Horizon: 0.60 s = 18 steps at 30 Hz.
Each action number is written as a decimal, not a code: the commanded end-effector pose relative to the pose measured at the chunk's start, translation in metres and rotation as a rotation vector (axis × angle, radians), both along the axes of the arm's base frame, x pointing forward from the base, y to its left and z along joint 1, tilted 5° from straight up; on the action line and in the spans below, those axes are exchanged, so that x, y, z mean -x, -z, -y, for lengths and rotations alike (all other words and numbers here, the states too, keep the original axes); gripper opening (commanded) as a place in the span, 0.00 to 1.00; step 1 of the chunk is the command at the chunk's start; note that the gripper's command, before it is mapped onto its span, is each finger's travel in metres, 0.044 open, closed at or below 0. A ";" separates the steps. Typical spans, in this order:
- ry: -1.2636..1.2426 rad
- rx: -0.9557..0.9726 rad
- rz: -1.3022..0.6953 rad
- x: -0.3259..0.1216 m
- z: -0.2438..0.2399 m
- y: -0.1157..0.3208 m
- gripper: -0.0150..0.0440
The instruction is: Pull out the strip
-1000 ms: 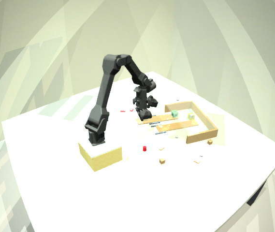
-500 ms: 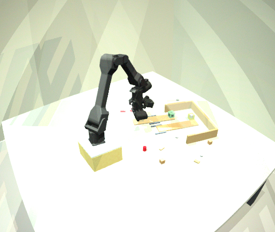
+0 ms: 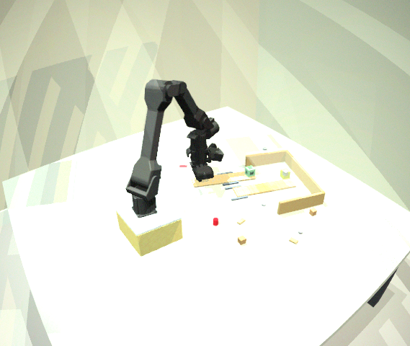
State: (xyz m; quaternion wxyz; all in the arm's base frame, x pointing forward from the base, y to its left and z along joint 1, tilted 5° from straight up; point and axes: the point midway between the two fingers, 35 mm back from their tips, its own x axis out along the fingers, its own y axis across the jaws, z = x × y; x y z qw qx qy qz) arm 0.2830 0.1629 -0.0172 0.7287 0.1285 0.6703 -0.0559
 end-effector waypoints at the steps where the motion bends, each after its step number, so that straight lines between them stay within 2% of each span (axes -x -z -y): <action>1: -0.005 0.010 -0.031 0.014 0.000 0.007 0.25; 18: -0.005 0.010 -0.033 0.040 -0.006 0.009 0.25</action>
